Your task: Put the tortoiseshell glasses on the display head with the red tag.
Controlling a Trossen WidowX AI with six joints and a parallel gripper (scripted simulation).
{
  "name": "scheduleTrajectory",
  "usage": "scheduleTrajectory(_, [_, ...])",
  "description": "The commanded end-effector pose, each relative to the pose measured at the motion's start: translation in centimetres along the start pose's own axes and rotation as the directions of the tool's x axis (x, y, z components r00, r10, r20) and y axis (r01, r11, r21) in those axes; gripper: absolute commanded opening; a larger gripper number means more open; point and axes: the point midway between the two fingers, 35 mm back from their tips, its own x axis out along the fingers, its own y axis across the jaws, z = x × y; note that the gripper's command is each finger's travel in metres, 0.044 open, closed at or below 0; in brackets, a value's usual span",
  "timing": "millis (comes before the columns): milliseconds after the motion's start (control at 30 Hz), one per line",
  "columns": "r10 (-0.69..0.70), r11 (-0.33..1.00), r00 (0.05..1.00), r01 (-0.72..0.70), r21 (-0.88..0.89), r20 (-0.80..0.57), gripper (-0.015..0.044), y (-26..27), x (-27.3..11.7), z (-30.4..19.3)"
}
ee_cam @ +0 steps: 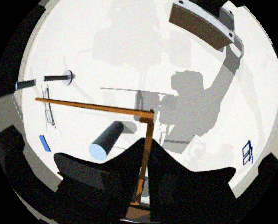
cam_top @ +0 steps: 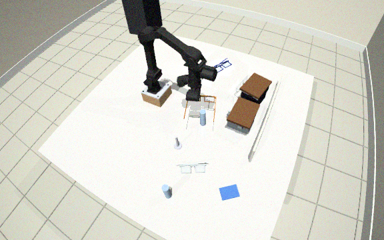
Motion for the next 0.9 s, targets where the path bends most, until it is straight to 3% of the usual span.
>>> scheduleTrajectory(0, [0.040, 0.998, 0.999, -0.040, -0.045, 0.004, 0.0000, -0.9, -0.4, -0.6])
scheduleTrajectory(867, [0.302, 0.871, 0.947, -0.321, -0.371, -0.110, 0.0000, -9.2, -3.2, -4.1])
